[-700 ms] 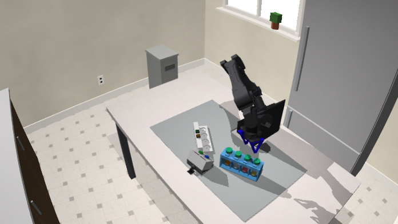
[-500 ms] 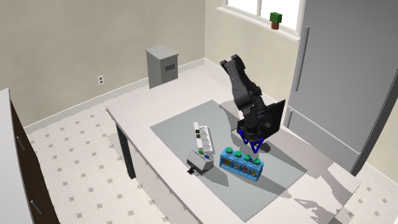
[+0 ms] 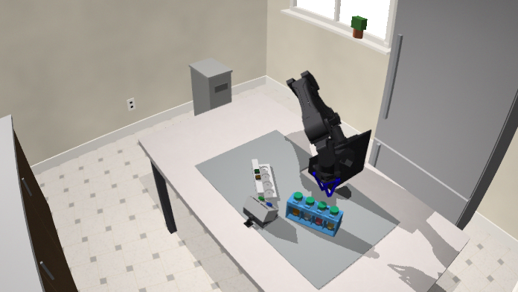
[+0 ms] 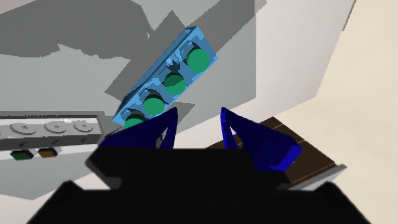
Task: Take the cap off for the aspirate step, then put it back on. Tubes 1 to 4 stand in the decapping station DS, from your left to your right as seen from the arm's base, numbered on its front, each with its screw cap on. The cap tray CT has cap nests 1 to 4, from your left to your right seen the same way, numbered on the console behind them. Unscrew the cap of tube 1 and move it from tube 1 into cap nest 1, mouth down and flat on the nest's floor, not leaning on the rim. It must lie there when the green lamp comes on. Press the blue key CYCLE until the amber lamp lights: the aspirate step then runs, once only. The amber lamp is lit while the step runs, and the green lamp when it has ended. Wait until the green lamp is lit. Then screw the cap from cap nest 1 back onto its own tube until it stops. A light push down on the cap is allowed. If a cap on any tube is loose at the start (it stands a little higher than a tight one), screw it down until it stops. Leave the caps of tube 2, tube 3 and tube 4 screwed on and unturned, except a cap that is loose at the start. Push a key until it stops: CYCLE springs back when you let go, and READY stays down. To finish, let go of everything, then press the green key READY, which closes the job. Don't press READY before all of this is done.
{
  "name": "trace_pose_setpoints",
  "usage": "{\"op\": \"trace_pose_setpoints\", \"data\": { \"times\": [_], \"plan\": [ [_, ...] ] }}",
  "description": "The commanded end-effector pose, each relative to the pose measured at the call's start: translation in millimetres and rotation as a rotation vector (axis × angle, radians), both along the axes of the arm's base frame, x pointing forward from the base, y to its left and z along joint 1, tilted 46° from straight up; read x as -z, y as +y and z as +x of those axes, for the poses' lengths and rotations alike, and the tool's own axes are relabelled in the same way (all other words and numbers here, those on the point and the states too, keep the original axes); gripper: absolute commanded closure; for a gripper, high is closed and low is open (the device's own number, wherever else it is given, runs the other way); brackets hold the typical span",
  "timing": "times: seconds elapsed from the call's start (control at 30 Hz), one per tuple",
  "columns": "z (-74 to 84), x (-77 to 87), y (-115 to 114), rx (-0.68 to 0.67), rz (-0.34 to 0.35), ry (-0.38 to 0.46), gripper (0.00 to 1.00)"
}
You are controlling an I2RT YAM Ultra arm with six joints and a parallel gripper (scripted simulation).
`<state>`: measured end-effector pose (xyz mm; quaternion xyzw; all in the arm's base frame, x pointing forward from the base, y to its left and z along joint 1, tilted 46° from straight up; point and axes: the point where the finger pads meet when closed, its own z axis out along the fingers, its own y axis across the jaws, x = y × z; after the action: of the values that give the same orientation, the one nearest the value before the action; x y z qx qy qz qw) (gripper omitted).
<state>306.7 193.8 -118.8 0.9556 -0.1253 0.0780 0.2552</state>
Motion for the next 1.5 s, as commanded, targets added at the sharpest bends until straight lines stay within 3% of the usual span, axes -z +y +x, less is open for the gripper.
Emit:
{"op": "trace_pose_setpoints", "data": {
  "times": [0.0, 0.97, 1.07, 1.47],
  "plan": [
    [1.2, -2.4, 4, -0.005, 0.009, -0.008, 0.51],
    [1.2, -2.4, 4, -0.005, 0.009, -0.008, 0.51],
    [6.2, -13.8, -8, 0.064, 0.008, -0.054, 0.51],
    [12.4, -31.7, -35, 0.402, -0.008, -0.267, 0.51]
  ]
}}
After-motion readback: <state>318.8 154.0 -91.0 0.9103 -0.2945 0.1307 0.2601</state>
